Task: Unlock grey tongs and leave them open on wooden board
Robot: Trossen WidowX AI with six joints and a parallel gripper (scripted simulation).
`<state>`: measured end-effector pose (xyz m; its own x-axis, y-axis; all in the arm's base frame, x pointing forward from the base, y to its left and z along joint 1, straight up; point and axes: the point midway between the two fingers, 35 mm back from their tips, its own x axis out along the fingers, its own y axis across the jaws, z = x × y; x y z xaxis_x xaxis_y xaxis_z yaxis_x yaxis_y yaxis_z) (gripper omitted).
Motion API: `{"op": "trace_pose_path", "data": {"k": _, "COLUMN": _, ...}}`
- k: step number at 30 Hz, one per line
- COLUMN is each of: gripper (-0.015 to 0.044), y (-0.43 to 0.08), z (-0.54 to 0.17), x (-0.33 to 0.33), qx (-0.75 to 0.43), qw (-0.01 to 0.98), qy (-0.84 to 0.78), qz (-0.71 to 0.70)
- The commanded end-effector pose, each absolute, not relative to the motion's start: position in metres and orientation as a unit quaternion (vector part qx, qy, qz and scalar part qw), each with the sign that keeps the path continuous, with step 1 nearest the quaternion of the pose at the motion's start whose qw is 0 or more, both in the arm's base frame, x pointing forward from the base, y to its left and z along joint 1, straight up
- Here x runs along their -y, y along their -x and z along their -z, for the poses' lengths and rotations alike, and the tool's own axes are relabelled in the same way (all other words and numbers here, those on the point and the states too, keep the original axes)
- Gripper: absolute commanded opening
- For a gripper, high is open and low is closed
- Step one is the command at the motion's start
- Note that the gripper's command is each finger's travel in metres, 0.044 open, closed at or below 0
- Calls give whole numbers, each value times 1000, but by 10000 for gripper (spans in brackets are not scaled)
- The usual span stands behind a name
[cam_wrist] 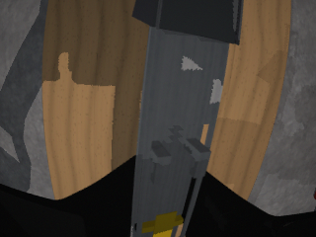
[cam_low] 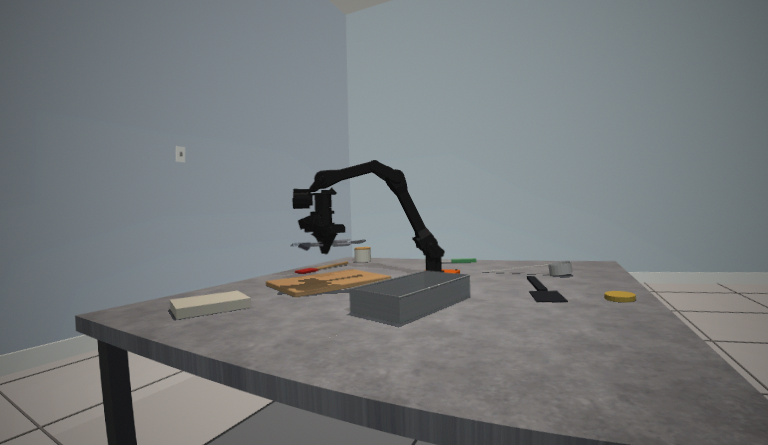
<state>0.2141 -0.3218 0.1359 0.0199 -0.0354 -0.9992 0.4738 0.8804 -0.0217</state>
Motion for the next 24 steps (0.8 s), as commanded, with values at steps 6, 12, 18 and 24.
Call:
{"op": "trace_pose_path", "data": {"k": 6, "gripper": -150, "y": -213, "z": -120, "x": 322, "qx": -678, "qw": 694, "qy": -160, "qz": 181}}
{"op": "trace_pose_path", "data": {"k": 12, "gripper": -150, "y": -213, "z": -110, "x": 322, "qx": -678, "qw": 694, "qy": -161, "qz": 181}}
{"op": "trace_pose_path", "data": {"k": 18, "gripper": -150, "y": -212, "z": -100, "x": 321, "qx": -678, "qw": 694, "qy": -161, "qz": 181}}
{"op": "trace_pose_path", "data": {"k": 24, "gripper": -150, "y": -212, "z": -90, "x": 320, "qx": -678, "qw": 694, "qy": -161, "qz": 181}}
